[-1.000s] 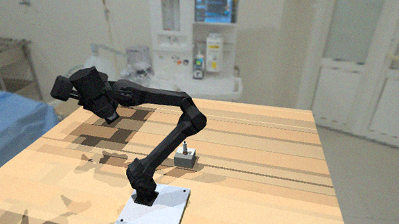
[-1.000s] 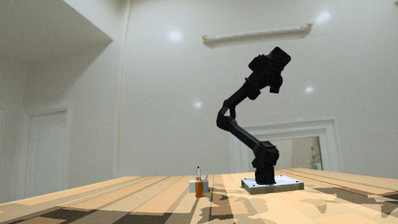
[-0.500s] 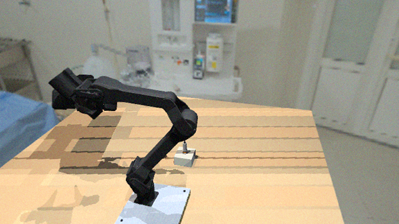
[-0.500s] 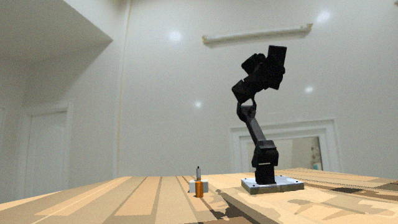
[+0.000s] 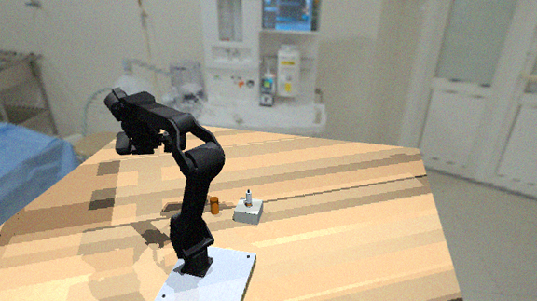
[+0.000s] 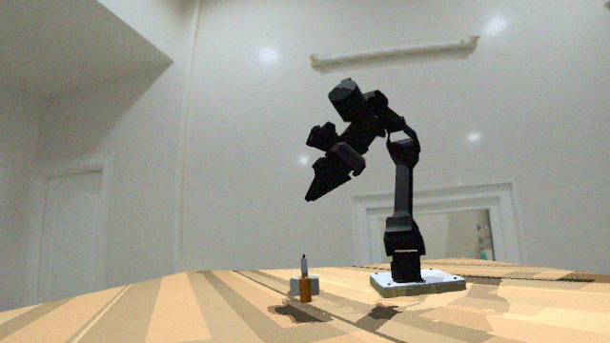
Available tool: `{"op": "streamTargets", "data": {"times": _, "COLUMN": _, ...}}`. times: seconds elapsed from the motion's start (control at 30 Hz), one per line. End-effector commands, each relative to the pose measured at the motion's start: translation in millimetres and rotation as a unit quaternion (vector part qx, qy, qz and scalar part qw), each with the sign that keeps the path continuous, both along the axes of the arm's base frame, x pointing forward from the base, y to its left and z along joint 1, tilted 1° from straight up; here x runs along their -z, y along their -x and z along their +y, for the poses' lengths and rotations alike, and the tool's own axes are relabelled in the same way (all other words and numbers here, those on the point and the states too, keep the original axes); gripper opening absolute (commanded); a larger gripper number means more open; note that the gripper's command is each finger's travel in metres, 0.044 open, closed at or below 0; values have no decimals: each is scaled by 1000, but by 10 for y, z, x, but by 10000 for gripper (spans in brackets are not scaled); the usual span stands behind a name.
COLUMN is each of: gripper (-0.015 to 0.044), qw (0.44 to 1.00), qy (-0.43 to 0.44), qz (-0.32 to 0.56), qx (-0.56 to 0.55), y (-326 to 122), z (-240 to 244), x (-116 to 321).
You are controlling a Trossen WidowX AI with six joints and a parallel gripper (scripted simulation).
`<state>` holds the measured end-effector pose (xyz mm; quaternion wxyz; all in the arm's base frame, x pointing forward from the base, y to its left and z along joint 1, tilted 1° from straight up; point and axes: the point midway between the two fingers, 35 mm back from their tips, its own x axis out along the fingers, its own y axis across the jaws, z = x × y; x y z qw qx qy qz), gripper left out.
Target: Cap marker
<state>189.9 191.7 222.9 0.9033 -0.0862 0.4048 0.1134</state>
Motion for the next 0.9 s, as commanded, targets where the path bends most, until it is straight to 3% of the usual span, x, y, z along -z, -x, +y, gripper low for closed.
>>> {"op": "streamTargets", "data": {"times": 0.0, "gripper": 236, "qw": 997, "qy": 28, "qz": 65, "qx": 41, "y": -218, "z": -217, "x": 208}}
{"op": "streamTargets", "data": {"times": 0.23, "gripper": 236, "qw": 969, "qy": 33, "qz": 207, "qx": 133, "y": -515, "z": -742, "x": 602}}
{"op": "streamTargets", "data": {"times": 0.47, "gripper": 236, "qw": 914, "qy": -23, "qz": 339, "qx": 222, "y": -602, "z": -1288, "x": 904}}
{"op": "streamTargets", "data": {"times": 0.67, "gripper": 236, "qw": 907, "qy": -32, "qz": 350, "qx": 230, "y": -601, "z": -1335, "x": 947}}
{"op": "streamTargets", "data": {"times": 0.87, "gripper": 236, "qw": 907, "qy": -32, "qz": 350, "qx": 230, "y": -557, "z": -1309, "x": 1278}}
